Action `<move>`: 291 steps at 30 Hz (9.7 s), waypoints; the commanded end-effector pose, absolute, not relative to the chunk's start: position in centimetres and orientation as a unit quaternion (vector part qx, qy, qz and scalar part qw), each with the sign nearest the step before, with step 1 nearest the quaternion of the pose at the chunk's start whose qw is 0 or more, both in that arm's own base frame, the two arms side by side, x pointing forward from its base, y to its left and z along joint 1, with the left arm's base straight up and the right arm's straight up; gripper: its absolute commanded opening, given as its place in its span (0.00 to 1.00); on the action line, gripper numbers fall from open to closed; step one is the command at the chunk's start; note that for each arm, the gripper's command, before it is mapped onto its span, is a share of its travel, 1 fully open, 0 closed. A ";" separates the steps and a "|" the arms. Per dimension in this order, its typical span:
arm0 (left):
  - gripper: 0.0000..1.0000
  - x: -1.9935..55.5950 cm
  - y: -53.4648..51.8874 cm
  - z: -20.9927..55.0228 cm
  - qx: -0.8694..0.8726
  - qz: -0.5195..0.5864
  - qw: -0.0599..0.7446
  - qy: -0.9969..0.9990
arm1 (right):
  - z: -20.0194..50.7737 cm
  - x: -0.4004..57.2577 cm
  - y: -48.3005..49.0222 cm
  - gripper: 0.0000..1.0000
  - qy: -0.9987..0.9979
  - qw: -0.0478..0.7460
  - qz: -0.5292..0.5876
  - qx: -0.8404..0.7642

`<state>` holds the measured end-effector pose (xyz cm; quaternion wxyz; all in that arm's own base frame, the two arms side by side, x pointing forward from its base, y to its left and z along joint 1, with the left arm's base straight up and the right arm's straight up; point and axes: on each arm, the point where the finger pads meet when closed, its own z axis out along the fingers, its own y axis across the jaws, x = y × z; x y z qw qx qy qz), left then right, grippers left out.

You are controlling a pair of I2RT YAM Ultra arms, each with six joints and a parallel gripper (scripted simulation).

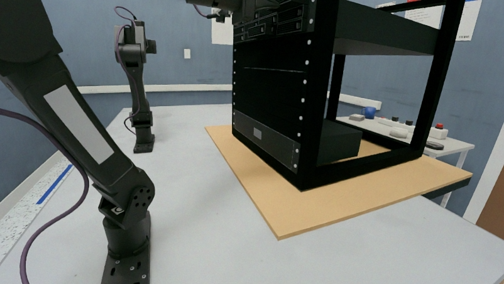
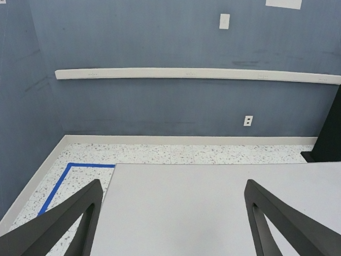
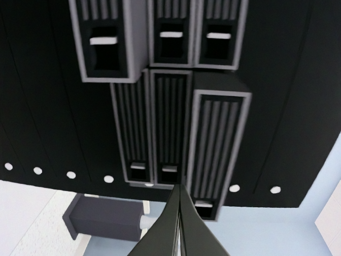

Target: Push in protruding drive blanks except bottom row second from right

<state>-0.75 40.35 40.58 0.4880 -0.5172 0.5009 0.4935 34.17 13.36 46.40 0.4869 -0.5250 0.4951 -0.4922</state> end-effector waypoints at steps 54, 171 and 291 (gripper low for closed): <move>1.00 -1.0 39.8 41.6 -0.505 0.505 0.494 0.494 | 49.8 35.2 14.3 0.00 0.488 0.523 -0.487 -0.501; 1.00 -1.0 39.8 41.6 -0.505 0.505 0.494 0.494 | 50.4 37.0 14.1 0.00 0.485 0.529 -0.488 -0.496; 1.00 -1.0 39.8 41.6 -0.505 0.505 0.494 0.494 | 49.1 27.9 13.7 0.00 0.489 0.516 -0.485 -0.509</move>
